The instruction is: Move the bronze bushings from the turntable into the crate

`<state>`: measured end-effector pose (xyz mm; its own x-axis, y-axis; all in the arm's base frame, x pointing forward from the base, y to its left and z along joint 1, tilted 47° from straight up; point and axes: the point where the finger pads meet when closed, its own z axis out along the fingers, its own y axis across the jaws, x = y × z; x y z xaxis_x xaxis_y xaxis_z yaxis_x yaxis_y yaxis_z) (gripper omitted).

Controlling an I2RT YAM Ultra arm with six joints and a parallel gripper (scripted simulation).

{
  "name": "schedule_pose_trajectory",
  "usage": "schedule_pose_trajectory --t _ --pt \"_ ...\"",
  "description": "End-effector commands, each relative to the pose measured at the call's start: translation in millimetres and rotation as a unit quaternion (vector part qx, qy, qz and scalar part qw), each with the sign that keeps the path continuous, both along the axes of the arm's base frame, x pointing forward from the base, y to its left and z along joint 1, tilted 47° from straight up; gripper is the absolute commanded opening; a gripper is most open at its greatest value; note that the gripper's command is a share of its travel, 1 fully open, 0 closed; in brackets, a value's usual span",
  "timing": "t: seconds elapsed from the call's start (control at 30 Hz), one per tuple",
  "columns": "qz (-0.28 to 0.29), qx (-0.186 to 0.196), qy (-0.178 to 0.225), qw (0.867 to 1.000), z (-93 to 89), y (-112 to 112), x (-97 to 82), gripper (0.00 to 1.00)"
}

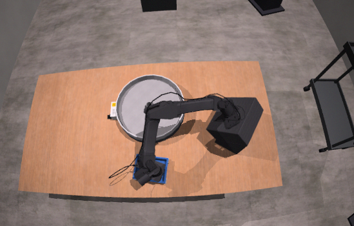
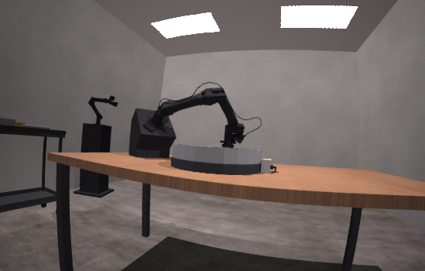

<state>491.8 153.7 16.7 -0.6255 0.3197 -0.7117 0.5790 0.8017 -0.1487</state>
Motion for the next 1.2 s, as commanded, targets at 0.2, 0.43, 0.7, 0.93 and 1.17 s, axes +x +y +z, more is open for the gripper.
schedule_pose_trajectory --t 0.2,0.43,0.7,0.93,1.17 --pt "0.014 0.011 -0.02 1.0 24.2 17 3.7 0.0" --pt "0.015 0.011 -0.021 1.0 24.3 18 4.2 0.0" --pt "0.016 0.012 -0.021 1.0 18.8 18 6.5 0.0" --pt "0.016 0.011 -0.018 1.0 11.5 17 8.9 0.0" --pt "0.015 0.013 -0.022 1.0 14.6 16 10.6 0.0"
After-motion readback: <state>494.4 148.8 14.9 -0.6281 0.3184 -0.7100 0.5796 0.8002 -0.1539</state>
